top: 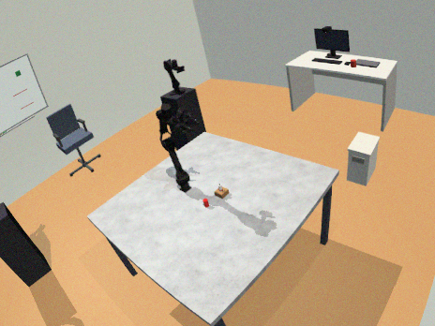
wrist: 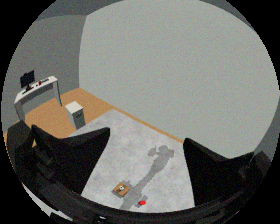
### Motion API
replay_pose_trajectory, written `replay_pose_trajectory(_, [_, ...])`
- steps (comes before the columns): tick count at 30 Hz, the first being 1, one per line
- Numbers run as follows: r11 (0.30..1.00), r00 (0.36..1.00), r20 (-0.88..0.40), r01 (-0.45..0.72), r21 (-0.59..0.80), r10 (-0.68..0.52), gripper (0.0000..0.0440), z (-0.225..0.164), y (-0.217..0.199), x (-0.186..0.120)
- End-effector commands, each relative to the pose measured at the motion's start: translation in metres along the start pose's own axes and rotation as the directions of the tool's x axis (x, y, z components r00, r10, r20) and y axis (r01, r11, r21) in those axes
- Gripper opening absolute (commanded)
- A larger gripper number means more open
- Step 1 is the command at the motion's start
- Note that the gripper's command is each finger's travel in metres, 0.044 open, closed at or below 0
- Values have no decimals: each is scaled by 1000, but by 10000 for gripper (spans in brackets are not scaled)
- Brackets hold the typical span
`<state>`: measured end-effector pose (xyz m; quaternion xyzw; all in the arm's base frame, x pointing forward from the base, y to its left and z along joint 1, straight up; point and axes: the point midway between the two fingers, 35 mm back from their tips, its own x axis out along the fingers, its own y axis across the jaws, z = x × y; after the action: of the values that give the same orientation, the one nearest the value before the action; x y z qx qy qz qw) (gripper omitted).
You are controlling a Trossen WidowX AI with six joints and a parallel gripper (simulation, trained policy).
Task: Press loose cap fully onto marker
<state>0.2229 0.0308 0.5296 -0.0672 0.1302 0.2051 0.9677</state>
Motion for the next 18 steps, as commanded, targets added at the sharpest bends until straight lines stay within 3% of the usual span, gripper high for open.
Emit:
replay_pose_trajectory(1, [1000, 1000, -10, -4, 6, 4, 375, -2, 0, 1])
replay_pose_trajectory(7, [999, 997, -72, -26, 38, 28, 236, -17, 0, 9])
replay_pose_trajectory(18, [994, 981, -174, -66, 82, 80, 259, -41, 1, 20])
